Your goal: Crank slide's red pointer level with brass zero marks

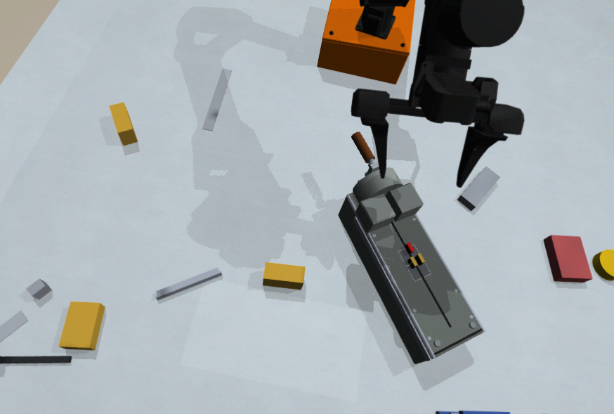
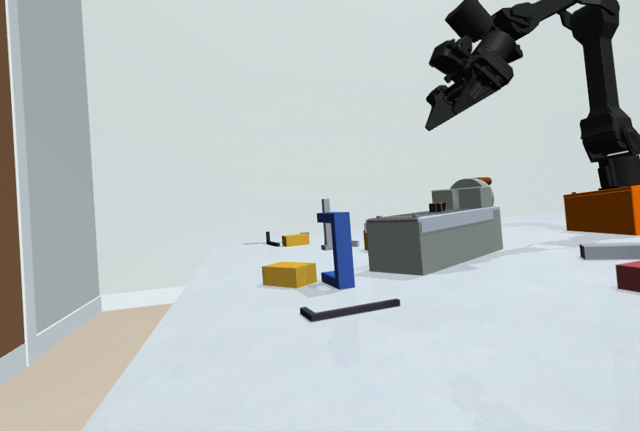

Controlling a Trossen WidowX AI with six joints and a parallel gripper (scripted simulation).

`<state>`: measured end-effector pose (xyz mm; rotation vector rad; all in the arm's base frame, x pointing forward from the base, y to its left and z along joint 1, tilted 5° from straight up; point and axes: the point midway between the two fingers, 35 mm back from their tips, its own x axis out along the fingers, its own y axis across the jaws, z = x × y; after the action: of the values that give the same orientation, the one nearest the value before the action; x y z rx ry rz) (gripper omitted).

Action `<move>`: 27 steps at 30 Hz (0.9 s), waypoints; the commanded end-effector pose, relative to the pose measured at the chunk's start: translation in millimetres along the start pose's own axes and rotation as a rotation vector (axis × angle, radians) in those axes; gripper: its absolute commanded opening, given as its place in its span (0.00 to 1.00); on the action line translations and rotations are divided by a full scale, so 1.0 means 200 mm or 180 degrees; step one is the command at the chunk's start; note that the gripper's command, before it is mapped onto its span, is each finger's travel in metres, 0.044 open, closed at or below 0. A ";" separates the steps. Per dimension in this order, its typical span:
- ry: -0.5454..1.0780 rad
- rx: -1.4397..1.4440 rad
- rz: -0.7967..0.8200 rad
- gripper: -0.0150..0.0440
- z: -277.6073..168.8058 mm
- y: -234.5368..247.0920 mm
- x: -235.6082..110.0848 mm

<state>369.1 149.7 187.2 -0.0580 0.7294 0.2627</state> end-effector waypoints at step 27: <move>0.0478 -0.0133 0.0046 1.00 -0.29 0.12 0.28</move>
<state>364.9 177.2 108.5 -0.1133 0.8749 0.2887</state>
